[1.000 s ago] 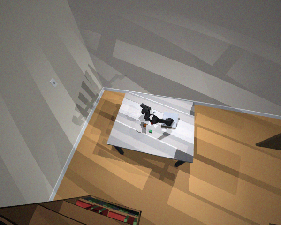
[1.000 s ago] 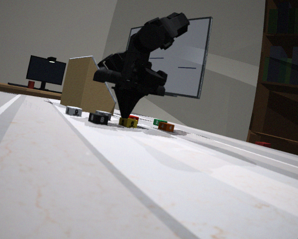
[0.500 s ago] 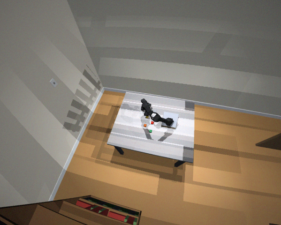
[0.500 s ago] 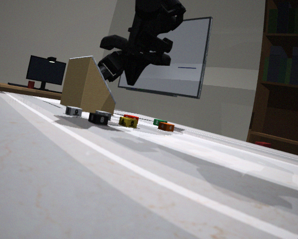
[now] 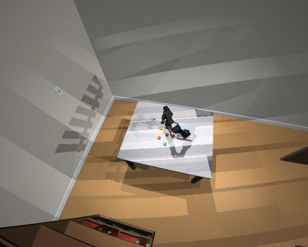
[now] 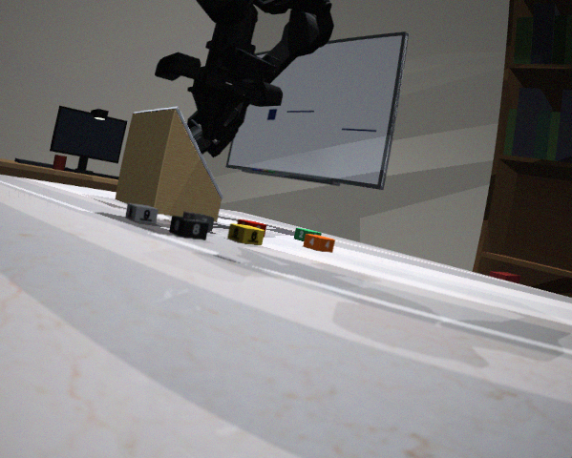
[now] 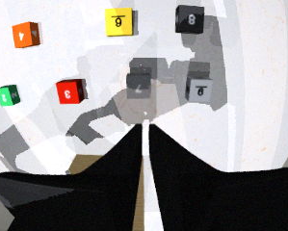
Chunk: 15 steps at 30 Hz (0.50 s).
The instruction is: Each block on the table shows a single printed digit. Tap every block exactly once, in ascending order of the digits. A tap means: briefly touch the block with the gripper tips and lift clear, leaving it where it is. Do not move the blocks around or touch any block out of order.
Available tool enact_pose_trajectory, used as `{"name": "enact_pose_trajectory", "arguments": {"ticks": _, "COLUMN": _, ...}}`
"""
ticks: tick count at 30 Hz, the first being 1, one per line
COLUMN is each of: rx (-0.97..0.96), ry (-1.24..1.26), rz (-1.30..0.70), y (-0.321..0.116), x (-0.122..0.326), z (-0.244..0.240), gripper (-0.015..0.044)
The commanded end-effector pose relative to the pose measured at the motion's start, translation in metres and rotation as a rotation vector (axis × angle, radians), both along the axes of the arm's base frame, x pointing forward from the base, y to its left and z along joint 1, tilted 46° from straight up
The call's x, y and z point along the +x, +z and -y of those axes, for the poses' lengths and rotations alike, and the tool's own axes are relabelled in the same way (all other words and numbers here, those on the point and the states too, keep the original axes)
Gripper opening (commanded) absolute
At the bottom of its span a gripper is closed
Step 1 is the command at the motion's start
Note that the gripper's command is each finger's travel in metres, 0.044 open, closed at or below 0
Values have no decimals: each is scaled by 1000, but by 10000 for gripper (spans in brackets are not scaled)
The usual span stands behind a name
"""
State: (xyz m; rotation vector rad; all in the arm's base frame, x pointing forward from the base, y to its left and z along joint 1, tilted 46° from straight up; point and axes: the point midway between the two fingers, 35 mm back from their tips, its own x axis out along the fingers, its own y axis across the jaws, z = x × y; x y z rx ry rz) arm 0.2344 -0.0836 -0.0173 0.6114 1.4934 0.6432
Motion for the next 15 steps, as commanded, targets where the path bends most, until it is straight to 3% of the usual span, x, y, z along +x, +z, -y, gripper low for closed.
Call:
{"name": "enact_pose_trajectory", "arguments": {"ticks": 1, "rx": -13, "ry": 18, "rz": 20, "y": 1, "x": -1, "z": 0, "gripper": 20}}
{"name": "enact_pose_trajectory", "arguments": {"ticks": 8, "rx": -11, "ry": 18, "rz": 21, "y": -54, "x": -2, "z": -57, "gripper": 20}}
{"name": "enact_pose_trajectory", "arguments": {"ticks": 15, "rx": -10, "ry": 18, "rz": 21, "y": -56, "x": -3, "z": -59, "gripper": 20}}
